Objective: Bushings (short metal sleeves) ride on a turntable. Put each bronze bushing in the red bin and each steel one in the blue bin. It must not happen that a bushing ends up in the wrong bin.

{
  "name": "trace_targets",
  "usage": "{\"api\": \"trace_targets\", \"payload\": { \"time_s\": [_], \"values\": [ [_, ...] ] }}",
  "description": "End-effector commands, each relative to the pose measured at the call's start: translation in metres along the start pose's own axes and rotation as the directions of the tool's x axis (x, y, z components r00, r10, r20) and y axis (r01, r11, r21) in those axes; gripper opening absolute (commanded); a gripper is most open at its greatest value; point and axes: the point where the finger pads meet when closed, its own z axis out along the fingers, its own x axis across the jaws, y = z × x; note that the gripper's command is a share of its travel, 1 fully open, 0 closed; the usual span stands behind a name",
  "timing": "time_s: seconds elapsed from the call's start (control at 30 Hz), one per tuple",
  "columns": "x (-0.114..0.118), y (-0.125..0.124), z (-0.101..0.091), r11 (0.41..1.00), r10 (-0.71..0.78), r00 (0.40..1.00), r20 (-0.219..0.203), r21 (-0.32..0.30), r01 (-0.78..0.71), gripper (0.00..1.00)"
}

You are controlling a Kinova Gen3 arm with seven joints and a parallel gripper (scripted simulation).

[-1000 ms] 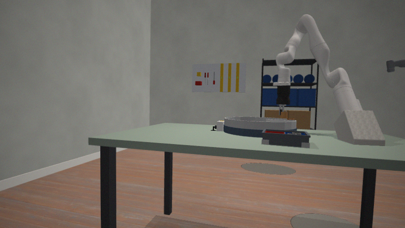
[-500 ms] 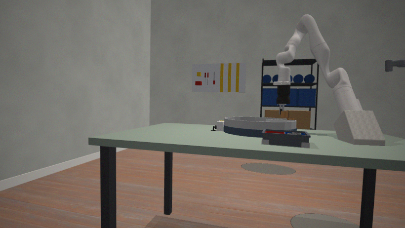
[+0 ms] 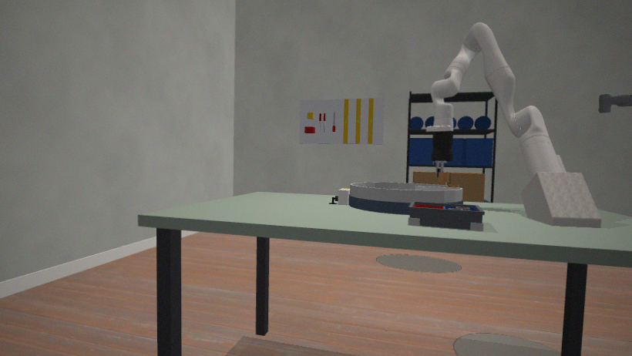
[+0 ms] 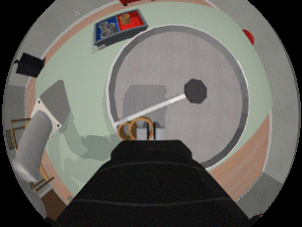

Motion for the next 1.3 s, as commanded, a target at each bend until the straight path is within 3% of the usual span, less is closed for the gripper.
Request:
{"api": "trace_targets", "payload": {
  "time_s": [0.0, 0.13, 0.3, 0.47, 0.63, 1.0, 1.17, 1.27],
  "values": [
    [0.001, -0.001, -0.001, 1.000, 0.000, 1.000, -0.002, 0.003, 0.000, 0.00],
    [0.001, -0.001, -0.001, 1.000, 0.000, 1.000, -0.002, 0.003, 0.000, 0.00],
    [0.001, -0.001, -0.018, 1.000, 0.000, 1.000, -0.002, 0.003, 0.000, 0.00],
    [0.001, -0.001, -0.018, 1.000, 0.000, 1.000, -0.002, 0.003, 0.000, 0.00],
    [0.000, -0.001, -0.035, 1.000, 0.000, 1.000, -0.002, 0.003, 0.000, 0.00],
    [0.000, -0.001, -0.035, 1.000, 0.000, 1.000, -0.002, 0.003, 0.000, 0.00],
    [-0.009, -0.059, -0.035, 0.985, 0.173, 0.985, -0.001, 0.003, -0.173, 0.00],
    [-0.009, -0.059, -0.035, 0.985, 0.173, 0.985, -0.001, 0.003, -0.173, 0.00]
  ]
}}
